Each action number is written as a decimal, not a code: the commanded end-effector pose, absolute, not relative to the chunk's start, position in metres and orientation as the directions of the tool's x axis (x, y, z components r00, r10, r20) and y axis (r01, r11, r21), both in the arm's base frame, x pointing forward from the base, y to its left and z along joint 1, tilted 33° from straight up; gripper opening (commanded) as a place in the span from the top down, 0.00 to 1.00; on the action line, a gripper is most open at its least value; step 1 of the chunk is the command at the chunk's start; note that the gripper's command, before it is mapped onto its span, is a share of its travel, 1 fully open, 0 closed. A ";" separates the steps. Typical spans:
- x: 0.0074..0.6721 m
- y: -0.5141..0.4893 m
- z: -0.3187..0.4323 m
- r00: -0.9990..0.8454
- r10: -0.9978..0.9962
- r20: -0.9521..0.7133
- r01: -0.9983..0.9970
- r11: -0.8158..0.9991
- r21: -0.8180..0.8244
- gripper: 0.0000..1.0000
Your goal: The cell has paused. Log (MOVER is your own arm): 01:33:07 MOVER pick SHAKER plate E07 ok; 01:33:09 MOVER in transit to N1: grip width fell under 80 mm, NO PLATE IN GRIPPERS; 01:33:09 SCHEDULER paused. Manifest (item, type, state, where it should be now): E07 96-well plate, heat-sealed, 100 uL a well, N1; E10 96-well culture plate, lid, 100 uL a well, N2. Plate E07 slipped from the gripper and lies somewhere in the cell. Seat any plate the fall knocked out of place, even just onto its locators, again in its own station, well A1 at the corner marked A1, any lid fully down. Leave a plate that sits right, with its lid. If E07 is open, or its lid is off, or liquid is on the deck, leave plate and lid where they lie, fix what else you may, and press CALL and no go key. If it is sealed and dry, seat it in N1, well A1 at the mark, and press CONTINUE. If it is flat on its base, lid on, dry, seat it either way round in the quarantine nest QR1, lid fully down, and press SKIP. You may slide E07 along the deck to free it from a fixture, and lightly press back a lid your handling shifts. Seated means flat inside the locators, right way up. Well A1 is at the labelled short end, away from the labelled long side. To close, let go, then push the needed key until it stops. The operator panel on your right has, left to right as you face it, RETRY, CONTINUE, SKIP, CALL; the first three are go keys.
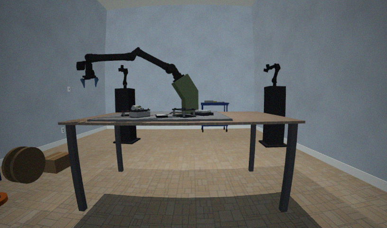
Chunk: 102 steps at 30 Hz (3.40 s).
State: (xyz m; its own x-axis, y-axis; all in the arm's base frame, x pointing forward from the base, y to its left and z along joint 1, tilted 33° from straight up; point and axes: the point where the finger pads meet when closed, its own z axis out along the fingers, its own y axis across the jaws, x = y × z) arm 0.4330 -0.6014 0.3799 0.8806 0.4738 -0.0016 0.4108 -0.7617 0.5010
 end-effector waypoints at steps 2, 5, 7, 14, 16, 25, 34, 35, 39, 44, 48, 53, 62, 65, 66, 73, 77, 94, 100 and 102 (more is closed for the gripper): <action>0.432 -0.599 0.390 0.880 0.475 0.001 0.406 -0.755 0.515 0.00; 0.432 -0.599 0.390 0.880 0.475 0.001 0.406 -0.755 0.515 0.00; 0.432 -0.599 0.390 0.880 0.475 0.001 0.406 -0.755 0.515 0.00; 0.432 -0.599 0.390 0.880 0.475 0.001 0.406 -0.755 0.515 0.00; 0.432 -0.599 0.390 0.880 0.475 0.001 0.406 -0.755 0.515 0.00; 0.433 -0.601 0.380 0.881 0.474 -0.002 0.411 -0.762 0.501 0.00; 0.433 -0.601 0.380 0.881 0.474 -0.002 0.411 -0.762 0.501 0.00; 0.437 -0.583 0.412 0.857 0.516 -0.021 0.442 -0.711 0.547 0.00; 0.449 -0.570 0.412 0.820 0.570 -0.061 0.504 -0.666 0.551 0.00; 0.459 -0.560 0.404 0.765 0.634 -0.114 0.584 -0.608 0.538 0.00; 0.470 -0.547 0.394 0.718 0.679 -0.154 0.642 -0.559 0.525 0.00; 0.478 -0.537 0.387 0.650 0.732 -0.204 0.711 -0.490 0.505 0.00; 0.499 -0.504 0.363 0.522 0.805 -0.280 0.809 -0.365 0.460 0.00; 0.504 -0.493 0.354 0.467 0.828 -0.309 0.843 -0.311 0.439 0.00; 0.506 -0.489 0.351 0.439 0.839 -0.323 0.858 -0.284 0.428 0.00; 0.513 -0.469 0.337 0.330 0.868 -0.371 0.906 -0.181 0.383 0.00; 0.518 -0.453 0.325 0.269 0.879 -0.394 0.926 -0.123 0.357 0.00; 0.527 -0.392 0.280 0.013 0.882 -0.471 0.965 0.113 0.238 0.00; 0.526 -0.368 0.262 -0.127 0.857 -0.500 0.957 0.239 0.166 0.00; 0.526 -0.368 0.262 -0.127 0.857 -0.500 0.957 0.239 0.166 0.00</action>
